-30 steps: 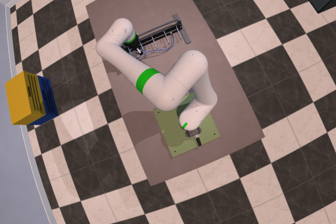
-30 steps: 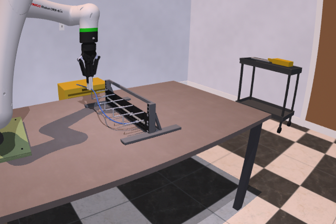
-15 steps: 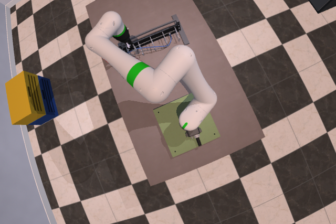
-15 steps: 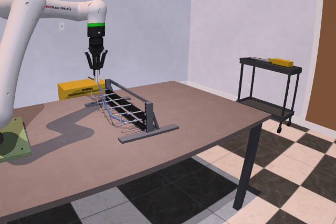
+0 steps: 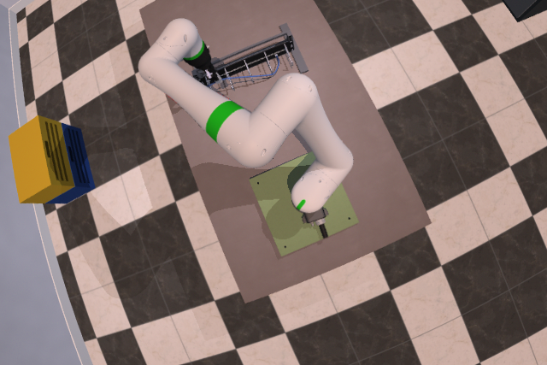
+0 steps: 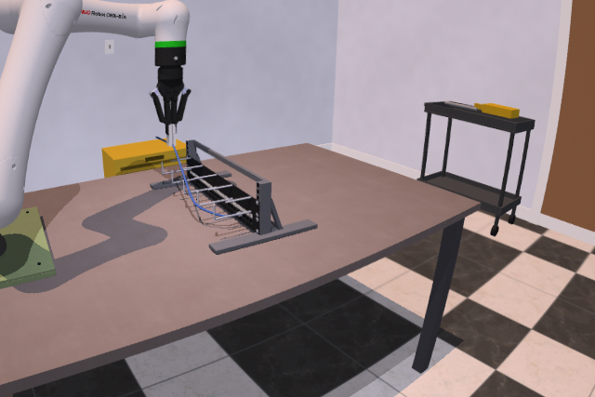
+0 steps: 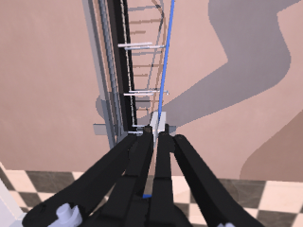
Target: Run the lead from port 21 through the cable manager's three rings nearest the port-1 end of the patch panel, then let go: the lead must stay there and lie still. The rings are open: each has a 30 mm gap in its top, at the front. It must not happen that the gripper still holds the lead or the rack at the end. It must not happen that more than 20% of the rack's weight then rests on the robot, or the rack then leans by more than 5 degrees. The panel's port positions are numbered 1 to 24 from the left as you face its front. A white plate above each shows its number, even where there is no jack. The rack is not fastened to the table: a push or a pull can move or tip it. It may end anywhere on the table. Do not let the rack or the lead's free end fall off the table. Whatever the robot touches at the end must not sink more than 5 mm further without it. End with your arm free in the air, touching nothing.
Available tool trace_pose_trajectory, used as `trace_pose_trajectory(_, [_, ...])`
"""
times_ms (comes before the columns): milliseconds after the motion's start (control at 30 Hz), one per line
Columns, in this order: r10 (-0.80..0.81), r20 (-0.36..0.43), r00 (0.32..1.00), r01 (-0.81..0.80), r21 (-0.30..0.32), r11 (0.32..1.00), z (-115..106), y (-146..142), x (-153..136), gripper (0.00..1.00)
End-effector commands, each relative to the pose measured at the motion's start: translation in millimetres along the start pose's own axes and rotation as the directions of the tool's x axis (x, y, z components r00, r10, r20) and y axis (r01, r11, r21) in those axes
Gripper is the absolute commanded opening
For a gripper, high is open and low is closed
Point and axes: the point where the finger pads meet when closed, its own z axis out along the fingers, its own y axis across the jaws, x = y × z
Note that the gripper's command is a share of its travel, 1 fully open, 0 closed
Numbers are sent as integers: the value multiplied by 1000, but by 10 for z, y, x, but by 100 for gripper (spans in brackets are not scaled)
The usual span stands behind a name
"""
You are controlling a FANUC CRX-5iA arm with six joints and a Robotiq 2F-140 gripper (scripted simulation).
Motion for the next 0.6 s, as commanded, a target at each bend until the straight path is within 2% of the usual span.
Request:
trace_pose_trajectory(0, [-2,6,1000,2,4,1000,-13,-7,-33,0])
trace_pose_trajectory(567, [3,6,1000,-3,4,1000,-13,-10,-42,0])
